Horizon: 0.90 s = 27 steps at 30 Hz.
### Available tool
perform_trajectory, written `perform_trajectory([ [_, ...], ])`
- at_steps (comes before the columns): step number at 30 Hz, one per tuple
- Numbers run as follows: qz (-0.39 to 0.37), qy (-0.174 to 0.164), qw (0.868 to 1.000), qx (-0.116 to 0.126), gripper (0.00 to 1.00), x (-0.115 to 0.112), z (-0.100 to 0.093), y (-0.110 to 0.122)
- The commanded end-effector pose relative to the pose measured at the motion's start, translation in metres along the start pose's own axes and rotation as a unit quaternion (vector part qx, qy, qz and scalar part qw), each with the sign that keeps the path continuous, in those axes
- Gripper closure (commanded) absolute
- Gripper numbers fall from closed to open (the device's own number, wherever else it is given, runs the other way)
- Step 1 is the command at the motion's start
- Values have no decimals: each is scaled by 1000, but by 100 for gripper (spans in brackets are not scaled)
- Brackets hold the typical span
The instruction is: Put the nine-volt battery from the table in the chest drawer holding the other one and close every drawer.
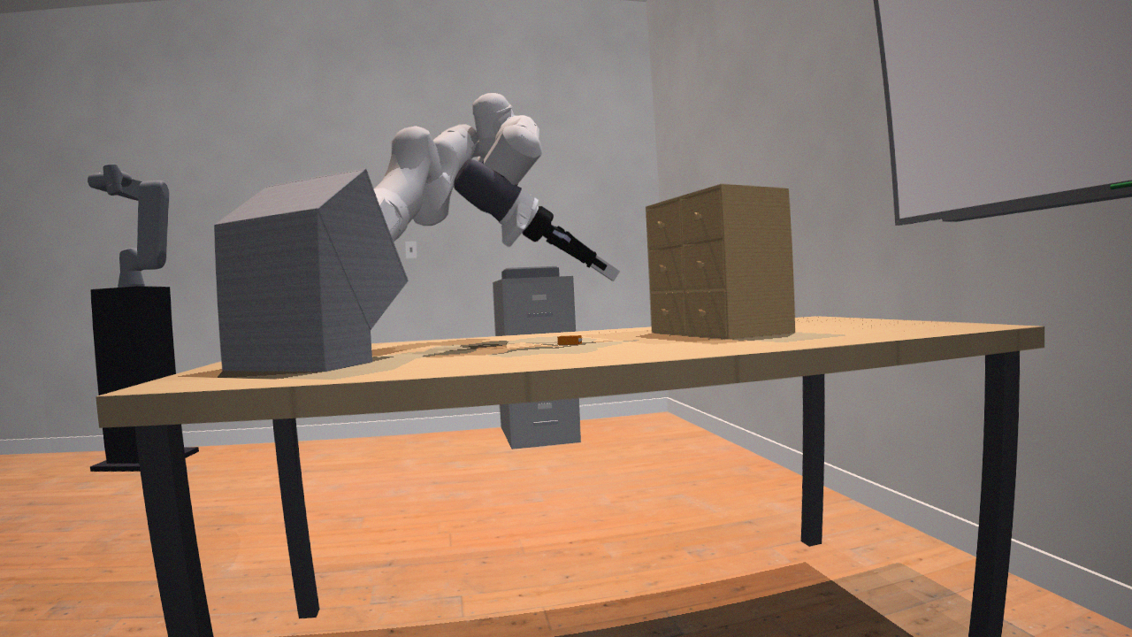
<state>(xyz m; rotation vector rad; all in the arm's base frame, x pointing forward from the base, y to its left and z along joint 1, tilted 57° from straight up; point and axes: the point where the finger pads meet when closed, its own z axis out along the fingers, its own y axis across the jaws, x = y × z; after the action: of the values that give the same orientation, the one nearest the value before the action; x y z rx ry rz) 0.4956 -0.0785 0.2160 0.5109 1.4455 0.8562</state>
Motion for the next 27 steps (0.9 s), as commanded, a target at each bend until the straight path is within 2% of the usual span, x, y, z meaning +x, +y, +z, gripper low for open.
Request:
perform_trajectory([
  [1, -69, -67, 995, -29, 100, -17, 12, 11],
  [12, -68, -111, 991, -32, 100, -15, 22, 12],
  [24, -67, -119, 990, -32, 100, -14, 24, 12],
  [25, -67, -119, 990, -32, 80, -14, 24, 12],
  [27, -67, -119, 990, -32, 80, -14, 24, 12],
])
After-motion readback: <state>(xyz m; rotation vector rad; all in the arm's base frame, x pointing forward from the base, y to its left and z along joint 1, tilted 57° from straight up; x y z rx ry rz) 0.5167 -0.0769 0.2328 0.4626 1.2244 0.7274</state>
